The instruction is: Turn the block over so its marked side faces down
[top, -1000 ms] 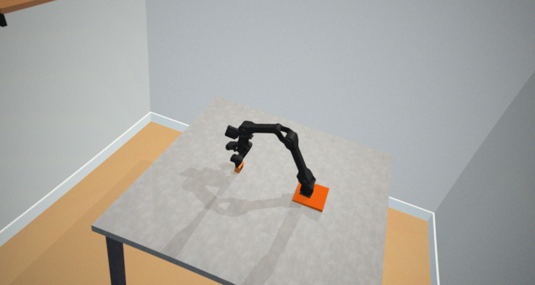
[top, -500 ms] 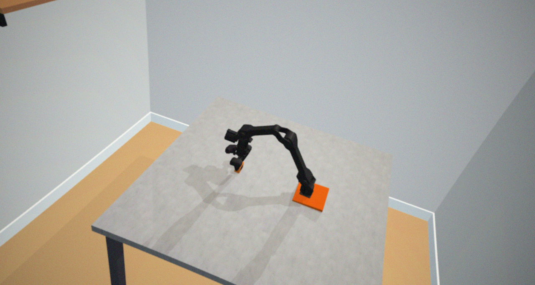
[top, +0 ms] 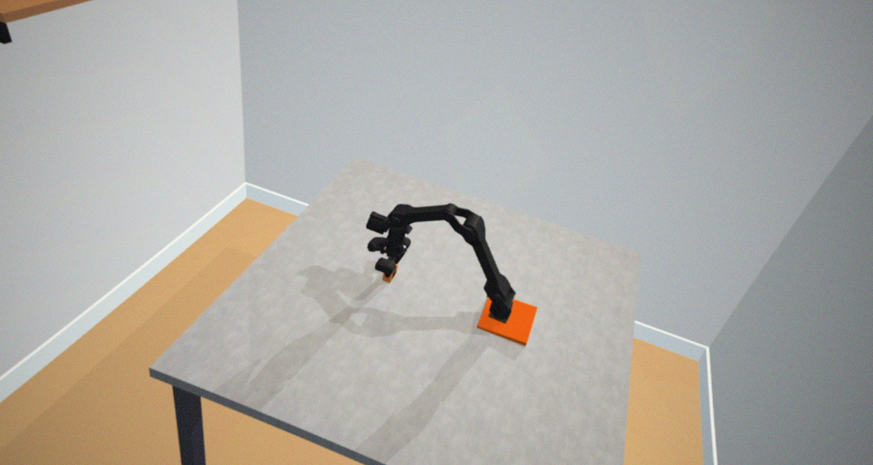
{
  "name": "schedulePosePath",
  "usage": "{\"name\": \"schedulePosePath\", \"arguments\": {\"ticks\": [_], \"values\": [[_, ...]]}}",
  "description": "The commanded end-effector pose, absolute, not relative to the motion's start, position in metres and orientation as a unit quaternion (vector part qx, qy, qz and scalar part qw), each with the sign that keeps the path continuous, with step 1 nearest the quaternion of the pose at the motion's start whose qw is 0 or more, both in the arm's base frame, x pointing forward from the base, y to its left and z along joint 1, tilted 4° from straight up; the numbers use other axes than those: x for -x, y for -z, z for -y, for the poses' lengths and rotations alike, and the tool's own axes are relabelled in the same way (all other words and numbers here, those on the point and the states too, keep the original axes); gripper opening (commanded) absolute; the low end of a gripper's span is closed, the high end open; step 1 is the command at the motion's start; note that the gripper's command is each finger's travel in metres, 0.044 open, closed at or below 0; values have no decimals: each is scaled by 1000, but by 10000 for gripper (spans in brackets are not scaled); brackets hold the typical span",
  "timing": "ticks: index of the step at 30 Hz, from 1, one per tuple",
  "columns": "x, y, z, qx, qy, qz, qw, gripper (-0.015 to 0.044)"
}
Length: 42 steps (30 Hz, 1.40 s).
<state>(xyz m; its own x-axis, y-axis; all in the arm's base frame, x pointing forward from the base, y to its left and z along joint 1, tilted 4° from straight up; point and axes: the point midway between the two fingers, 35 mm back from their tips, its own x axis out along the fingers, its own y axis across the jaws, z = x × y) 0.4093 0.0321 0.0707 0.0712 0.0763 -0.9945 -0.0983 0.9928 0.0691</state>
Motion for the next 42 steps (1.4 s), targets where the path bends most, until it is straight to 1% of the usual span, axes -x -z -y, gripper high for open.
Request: {"name": "schedulePosePath", "arguments": {"ticks": [1,14,20,26,42], "values": [[-410,-70,-32,7,-57,-679,732,249],[-410,-70,-32,7,-57,-679,732,162],[-408,-96,-30,7,-57,-679,732,5],[-408,-99,-30,7,-57,-671,739,0],[-413,-91,-30,1,-56,-588,807,0]]}}
